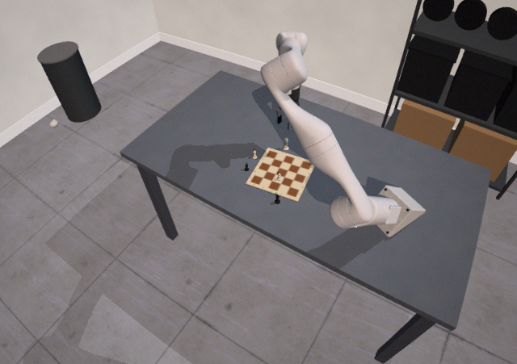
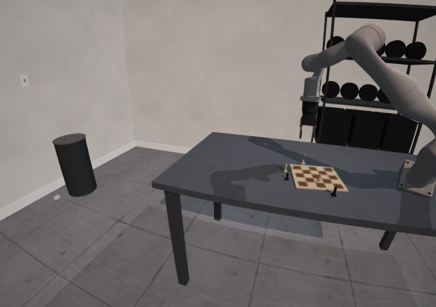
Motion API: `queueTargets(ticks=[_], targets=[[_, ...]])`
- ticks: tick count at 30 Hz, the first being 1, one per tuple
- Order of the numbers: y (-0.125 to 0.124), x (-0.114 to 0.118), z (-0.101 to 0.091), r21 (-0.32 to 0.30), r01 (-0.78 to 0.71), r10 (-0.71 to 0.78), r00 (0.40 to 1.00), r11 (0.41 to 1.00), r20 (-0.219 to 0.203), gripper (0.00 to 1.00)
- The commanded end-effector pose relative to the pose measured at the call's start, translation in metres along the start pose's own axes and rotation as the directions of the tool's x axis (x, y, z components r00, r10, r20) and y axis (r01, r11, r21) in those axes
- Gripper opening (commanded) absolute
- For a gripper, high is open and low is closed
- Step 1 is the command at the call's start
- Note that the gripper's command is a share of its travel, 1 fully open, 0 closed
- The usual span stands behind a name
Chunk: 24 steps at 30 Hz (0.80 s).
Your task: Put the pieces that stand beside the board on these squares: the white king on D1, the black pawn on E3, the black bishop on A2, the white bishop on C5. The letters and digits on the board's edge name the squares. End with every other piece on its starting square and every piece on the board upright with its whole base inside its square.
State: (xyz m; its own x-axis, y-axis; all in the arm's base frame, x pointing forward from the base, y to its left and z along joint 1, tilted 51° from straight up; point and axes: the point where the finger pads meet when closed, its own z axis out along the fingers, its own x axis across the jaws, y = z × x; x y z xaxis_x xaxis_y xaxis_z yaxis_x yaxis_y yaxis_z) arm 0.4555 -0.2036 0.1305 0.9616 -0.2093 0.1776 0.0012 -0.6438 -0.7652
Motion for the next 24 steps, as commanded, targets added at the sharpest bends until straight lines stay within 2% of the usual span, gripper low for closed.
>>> queueTargets(ticks=[1,5,8,15,22,24], targets=[[-0.006,0.000,0.003,0.006,-0.115,0.115,0.993,0.993,0.012,1.00],[-0.007,0.001,0.006,0.005,-0.265,0.265,0.964,0.964,0.016,1.00],[-0.007,0.001,0.006,0.005,-0.287,0.287,0.958,0.958,0.017,1.00],[-0.007,0.004,0.010,0.000,-0.557,0.557,0.830,0.831,0.021,1.00],[-0.006,0.006,0.013,-0.005,-0.772,0.771,0.636,0.636,0.021,1.00],[-0.006,0.006,0.013,-0.005,-0.772,0.771,0.636,0.636,0.021,1.00]])
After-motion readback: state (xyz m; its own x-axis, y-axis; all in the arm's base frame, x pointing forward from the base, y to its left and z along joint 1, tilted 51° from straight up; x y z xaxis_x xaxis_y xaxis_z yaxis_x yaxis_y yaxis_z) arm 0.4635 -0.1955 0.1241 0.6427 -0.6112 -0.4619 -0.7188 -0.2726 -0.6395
